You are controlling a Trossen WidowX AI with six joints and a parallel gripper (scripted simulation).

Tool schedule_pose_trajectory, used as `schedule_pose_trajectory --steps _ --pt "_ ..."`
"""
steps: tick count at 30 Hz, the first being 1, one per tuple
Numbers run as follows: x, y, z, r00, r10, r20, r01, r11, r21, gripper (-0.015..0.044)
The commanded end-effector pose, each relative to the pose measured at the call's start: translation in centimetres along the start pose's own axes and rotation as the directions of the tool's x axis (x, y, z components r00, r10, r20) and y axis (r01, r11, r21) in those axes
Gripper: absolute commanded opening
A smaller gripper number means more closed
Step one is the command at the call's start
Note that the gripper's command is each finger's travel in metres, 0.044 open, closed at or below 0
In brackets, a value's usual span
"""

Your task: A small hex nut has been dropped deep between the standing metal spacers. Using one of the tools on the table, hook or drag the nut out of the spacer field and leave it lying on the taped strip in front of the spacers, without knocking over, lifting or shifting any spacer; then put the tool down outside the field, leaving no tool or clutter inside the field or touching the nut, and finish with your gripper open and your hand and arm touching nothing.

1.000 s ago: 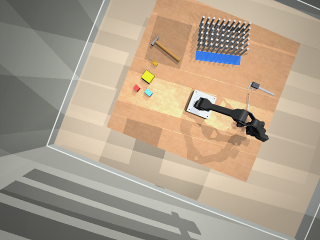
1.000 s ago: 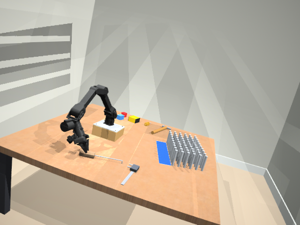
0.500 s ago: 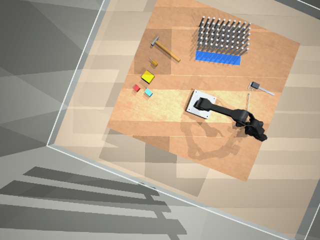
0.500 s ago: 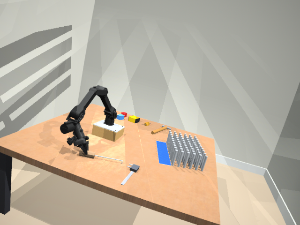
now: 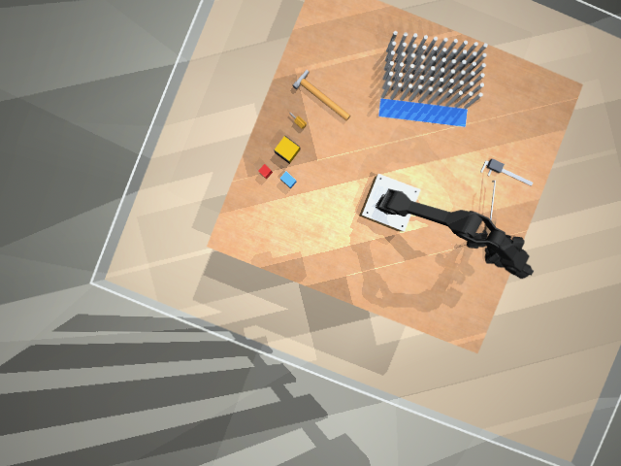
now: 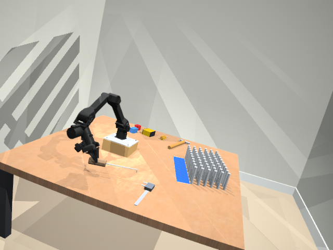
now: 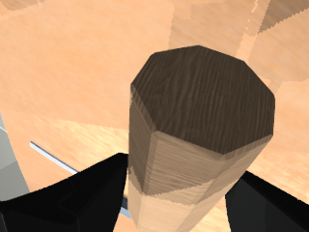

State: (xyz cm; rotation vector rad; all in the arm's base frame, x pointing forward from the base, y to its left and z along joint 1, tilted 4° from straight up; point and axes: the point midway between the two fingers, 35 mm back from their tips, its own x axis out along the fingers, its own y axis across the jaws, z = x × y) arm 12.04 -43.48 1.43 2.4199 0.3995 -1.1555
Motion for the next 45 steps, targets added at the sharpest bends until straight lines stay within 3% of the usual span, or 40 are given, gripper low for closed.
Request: schedule_pose_trajectory --steps 1,13,18,45 --pt "-2.9 1.2 -1.9 1.000 0.006 0.001 -0.006 1.000 -0.005 0.0000" --pt "-9.0 2.3 -6.5 1.000 0.005 0.002 -0.005 1.000 -0.007 0.0000" --pt "-8.8 2.3 -6.9 1.000 0.002 0.004 -0.002 1.000 -0.007 0.0000" --pt "-3.2 -2.3 -23.3 0.996 -0.051 0.076 0.052 0.999 -0.014 0.0000"
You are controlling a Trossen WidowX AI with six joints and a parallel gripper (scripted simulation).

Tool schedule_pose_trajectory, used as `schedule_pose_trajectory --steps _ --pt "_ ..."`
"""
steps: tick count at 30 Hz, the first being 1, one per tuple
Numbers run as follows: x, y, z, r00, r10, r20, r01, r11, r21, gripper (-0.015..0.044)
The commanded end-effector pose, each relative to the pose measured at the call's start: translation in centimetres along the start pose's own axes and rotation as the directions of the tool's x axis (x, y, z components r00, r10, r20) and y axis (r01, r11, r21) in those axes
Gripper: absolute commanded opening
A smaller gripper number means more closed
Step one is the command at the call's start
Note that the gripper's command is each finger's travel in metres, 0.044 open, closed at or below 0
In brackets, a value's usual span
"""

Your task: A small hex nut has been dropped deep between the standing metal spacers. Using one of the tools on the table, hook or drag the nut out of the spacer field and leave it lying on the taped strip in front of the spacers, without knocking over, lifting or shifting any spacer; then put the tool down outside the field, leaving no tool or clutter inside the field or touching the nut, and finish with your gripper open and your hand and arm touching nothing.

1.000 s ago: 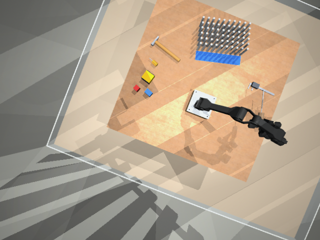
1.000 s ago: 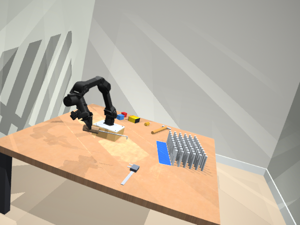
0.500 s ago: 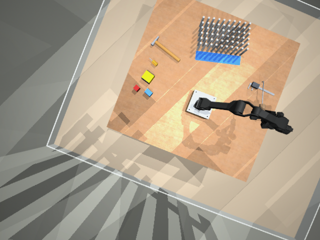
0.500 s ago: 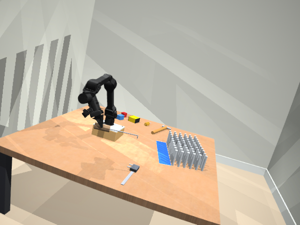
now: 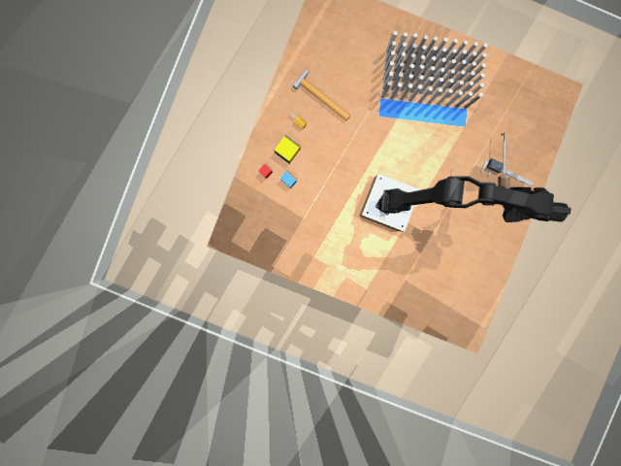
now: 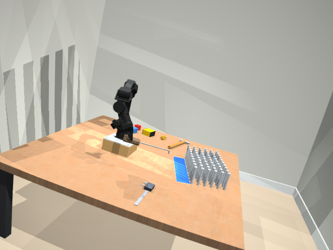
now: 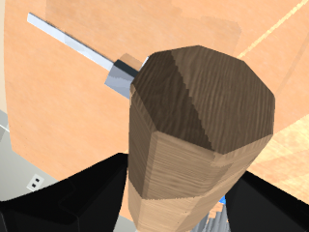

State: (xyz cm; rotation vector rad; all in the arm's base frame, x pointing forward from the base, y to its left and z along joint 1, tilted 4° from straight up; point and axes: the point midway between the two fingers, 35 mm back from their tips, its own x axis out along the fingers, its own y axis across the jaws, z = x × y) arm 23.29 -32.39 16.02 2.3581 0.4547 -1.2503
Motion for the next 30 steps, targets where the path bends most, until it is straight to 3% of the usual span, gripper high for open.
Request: schedule_pose_trajectory --steps 1,30 --pt "0.7 -1.4 -2.7 1.000 0.002 0.007 -0.002 1.000 0.003 0.0000" --pt "3.9 -13.1 -13.6 0.999 0.045 -0.021 -0.045 0.999 -0.005 0.0000"
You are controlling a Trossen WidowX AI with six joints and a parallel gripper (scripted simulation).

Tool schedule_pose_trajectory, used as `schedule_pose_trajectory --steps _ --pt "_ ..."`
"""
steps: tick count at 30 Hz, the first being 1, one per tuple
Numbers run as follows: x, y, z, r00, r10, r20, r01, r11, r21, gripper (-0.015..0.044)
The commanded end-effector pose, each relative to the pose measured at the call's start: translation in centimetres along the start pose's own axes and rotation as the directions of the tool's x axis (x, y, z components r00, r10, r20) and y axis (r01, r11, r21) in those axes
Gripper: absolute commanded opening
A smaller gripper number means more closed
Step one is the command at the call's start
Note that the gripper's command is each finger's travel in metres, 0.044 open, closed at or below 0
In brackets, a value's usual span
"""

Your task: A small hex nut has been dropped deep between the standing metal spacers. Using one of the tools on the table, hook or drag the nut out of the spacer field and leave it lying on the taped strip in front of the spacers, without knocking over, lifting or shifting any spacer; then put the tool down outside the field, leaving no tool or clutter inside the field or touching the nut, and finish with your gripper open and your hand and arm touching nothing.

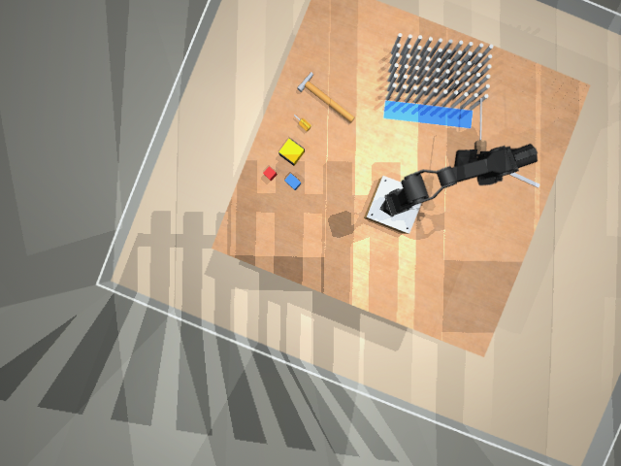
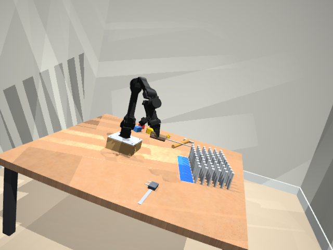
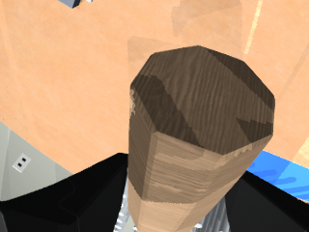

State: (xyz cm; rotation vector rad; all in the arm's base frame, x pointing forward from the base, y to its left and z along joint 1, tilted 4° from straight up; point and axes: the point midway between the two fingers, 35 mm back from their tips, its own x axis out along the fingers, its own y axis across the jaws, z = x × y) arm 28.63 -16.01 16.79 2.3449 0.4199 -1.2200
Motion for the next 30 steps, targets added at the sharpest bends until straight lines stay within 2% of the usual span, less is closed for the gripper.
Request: schedule_pose_trajectory --steps 1,13,19,30 --pt "0.3 -2.3 -1.4 1.000 0.010 -0.020 -0.010 1.000 0.015 0.0000" --pt "1.1 -8.2 -3.5 0.997 0.016 -0.081 -0.011 0.998 0.057 0.0000" --pt "1.4 -8.5 -3.5 0.996 0.016 -0.086 -0.011 0.998 0.060 0.0000" --pt "7.6 -9.0 -1.4 0.996 0.018 -0.087 -0.013 0.998 0.061 0.0000"
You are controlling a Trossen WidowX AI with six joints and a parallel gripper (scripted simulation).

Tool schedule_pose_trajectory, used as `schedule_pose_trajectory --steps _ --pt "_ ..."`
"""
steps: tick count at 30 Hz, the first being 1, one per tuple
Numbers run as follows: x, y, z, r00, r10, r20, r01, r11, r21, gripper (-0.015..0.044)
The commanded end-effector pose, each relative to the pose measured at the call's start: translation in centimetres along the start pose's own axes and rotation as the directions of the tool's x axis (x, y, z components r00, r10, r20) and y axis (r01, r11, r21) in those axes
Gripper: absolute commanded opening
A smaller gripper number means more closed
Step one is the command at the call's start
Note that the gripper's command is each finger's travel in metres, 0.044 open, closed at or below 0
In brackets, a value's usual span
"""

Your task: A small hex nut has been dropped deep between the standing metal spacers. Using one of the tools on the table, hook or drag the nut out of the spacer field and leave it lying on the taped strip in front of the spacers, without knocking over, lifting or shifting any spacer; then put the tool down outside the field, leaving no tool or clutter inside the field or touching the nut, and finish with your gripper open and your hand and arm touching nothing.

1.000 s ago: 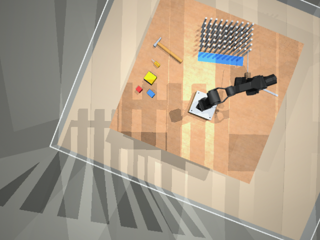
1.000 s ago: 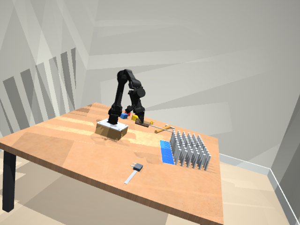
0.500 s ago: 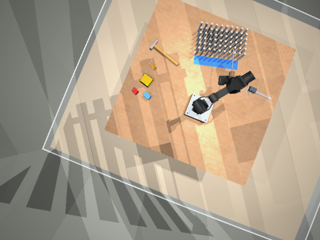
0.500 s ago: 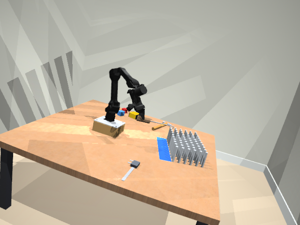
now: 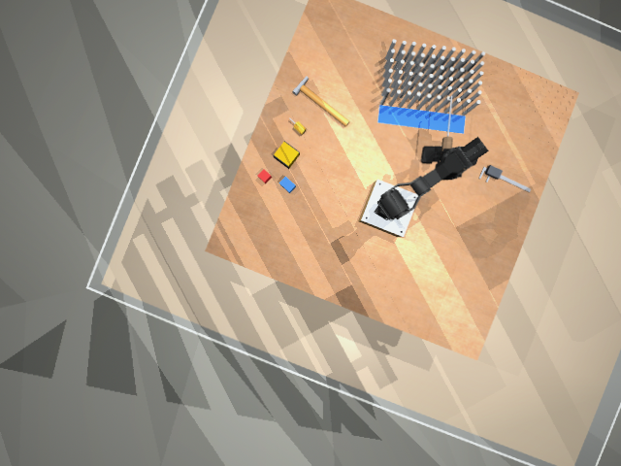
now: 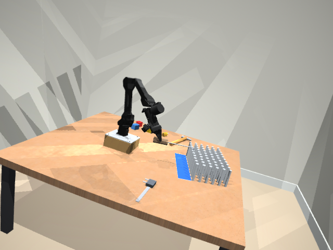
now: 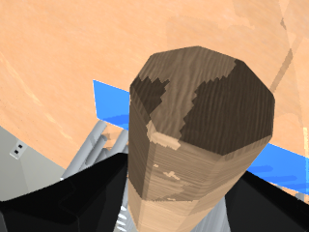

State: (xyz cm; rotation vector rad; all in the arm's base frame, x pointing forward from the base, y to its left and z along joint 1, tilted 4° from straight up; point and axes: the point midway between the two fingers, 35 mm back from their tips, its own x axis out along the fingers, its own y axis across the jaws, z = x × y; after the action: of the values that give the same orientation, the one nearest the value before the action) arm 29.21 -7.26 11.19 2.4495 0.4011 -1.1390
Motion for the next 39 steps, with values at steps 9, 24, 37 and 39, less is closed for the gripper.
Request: schedule_pose_trajectory --steps 9,24,37,39 --pt "6.2 -2.2 4.1 1.000 0.001 -0.001 -0.001 1.000 0.007 0.0000" --pt "8.5 -4.3 6.6 1.000 0.002 -0.003 -0.002 1.000 0.008 0.0000" --pt "9.0 -4.3 5.8 1.000 0.001 -0.003 -0.001 1.000 0.008 0.0000" --pt "9.1 -4.2 5.7 1.000 0.001 -0.003 -0.001 1.000 0.008 0.0000"
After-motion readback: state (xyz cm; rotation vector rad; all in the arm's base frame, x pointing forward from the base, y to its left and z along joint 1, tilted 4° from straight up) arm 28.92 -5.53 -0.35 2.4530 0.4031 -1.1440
